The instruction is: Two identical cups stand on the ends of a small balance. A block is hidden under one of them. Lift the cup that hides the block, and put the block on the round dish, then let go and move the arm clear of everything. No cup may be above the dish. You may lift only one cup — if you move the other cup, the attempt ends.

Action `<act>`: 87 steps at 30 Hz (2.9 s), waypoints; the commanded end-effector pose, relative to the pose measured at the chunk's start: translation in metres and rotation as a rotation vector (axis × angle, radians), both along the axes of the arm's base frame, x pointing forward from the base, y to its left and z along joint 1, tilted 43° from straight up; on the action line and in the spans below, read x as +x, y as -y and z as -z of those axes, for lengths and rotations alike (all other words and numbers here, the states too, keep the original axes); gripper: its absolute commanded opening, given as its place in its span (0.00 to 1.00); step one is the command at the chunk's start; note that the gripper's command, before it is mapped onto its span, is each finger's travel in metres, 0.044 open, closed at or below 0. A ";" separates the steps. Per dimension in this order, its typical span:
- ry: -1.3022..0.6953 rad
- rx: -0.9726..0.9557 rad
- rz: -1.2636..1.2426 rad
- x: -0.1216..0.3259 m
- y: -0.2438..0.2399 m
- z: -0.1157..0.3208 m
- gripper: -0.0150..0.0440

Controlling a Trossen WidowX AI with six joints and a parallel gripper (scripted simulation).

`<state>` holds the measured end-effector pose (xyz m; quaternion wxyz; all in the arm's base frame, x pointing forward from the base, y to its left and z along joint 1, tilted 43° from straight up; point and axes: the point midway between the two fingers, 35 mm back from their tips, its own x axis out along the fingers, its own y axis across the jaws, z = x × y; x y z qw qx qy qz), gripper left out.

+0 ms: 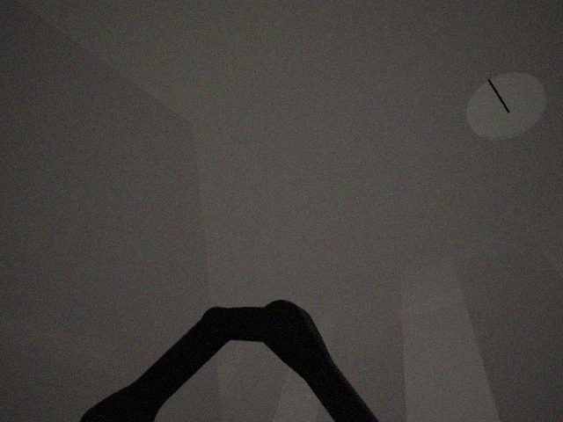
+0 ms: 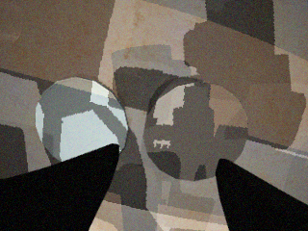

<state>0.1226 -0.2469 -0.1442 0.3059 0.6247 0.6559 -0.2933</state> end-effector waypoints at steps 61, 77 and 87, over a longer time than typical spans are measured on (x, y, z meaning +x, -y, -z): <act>0.533 0.034 -0.539 0.180 -0.095 -0.078 0.56; 0.532 0.032 -0.539 0.183 -0.074 -0.098 0.25; 0.531 0.031 -0.539 0.181 -0.044 -0.132 0.25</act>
